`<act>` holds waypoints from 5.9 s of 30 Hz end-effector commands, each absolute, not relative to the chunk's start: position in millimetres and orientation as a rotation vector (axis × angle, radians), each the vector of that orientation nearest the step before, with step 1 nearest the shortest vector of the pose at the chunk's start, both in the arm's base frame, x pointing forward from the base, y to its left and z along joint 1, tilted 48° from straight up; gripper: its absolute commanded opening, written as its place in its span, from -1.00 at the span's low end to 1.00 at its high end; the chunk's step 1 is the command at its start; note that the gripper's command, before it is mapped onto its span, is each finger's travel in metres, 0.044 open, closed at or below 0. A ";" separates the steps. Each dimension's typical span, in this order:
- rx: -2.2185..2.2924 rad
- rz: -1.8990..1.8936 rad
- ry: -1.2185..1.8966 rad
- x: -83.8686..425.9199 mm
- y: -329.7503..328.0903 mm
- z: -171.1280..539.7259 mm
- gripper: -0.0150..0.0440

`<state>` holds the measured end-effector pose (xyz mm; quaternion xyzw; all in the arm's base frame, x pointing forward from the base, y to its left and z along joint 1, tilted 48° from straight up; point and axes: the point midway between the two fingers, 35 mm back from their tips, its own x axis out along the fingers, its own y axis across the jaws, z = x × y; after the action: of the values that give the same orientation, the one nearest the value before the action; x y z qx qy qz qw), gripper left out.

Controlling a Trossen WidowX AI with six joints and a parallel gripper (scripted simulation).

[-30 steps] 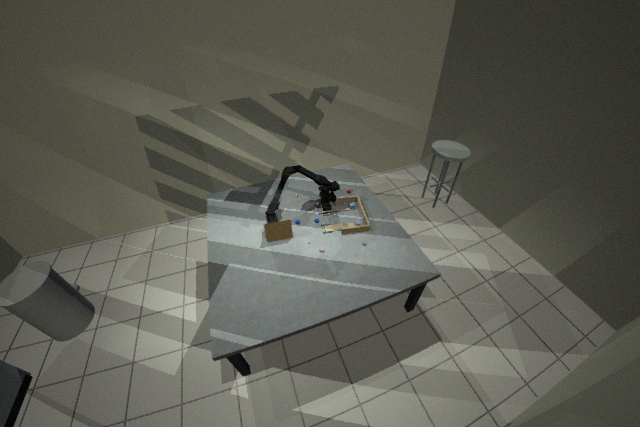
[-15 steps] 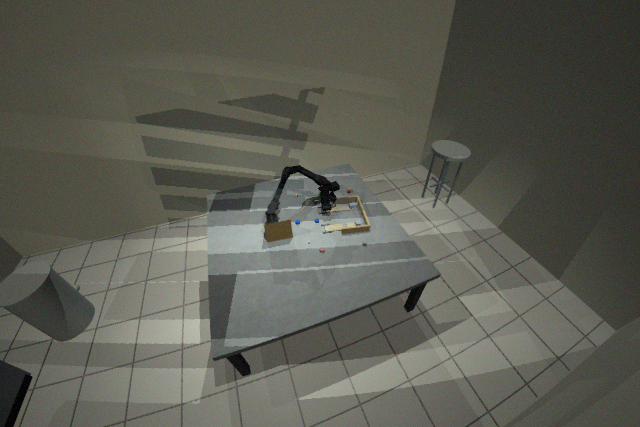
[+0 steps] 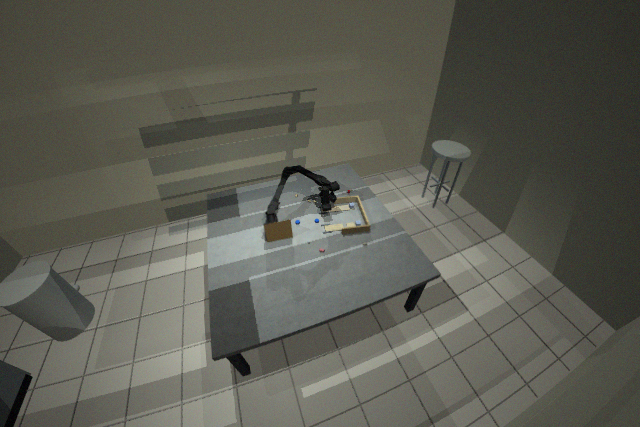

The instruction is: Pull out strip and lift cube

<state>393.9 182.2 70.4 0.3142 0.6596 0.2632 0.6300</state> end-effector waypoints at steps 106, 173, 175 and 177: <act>0.721 0.598 1.518 302.8 193.2 70.6 -0.49; 0.723 0.597 1.523 217.3 197.4 76.5 -0.49; 0.723 0.597 1.523 217.3 197.4 76.5 -0.49; 0.723 0.597 1.523 217.3 197.4 76.5 -0.49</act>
<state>227.6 194.1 82.5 0.3195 0.6507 0.2604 0.6377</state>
